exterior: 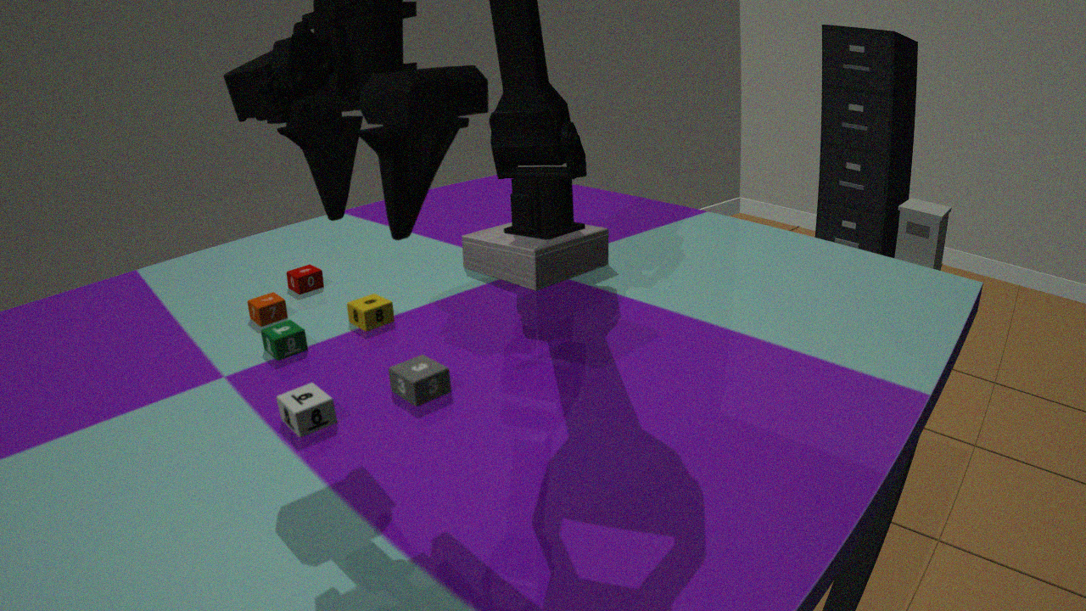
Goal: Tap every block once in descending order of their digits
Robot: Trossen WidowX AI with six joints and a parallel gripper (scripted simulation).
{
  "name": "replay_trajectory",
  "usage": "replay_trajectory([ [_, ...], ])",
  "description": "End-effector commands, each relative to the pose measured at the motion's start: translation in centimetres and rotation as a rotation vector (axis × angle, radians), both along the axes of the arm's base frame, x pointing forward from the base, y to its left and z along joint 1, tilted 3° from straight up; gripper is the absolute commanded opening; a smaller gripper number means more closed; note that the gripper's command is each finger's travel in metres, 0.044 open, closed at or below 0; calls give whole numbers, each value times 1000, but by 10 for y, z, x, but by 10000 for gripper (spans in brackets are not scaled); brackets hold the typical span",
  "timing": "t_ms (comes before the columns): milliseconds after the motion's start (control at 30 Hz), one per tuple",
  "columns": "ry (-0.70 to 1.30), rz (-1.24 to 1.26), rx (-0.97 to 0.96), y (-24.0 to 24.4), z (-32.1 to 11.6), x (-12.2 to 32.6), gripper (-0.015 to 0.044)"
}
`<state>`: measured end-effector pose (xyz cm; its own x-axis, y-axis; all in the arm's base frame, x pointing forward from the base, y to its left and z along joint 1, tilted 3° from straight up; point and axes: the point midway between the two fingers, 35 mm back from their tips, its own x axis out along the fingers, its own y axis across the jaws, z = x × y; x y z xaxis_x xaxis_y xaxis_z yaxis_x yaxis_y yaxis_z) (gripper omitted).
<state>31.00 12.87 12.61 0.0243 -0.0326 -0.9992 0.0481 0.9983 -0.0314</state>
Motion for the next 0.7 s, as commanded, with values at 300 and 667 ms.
replay_trajectory([
  [300, -4, -5, -3, -14, -1, 52, 400],
  [667, -4, -5, -3, -14, -1, 52, 400],
])
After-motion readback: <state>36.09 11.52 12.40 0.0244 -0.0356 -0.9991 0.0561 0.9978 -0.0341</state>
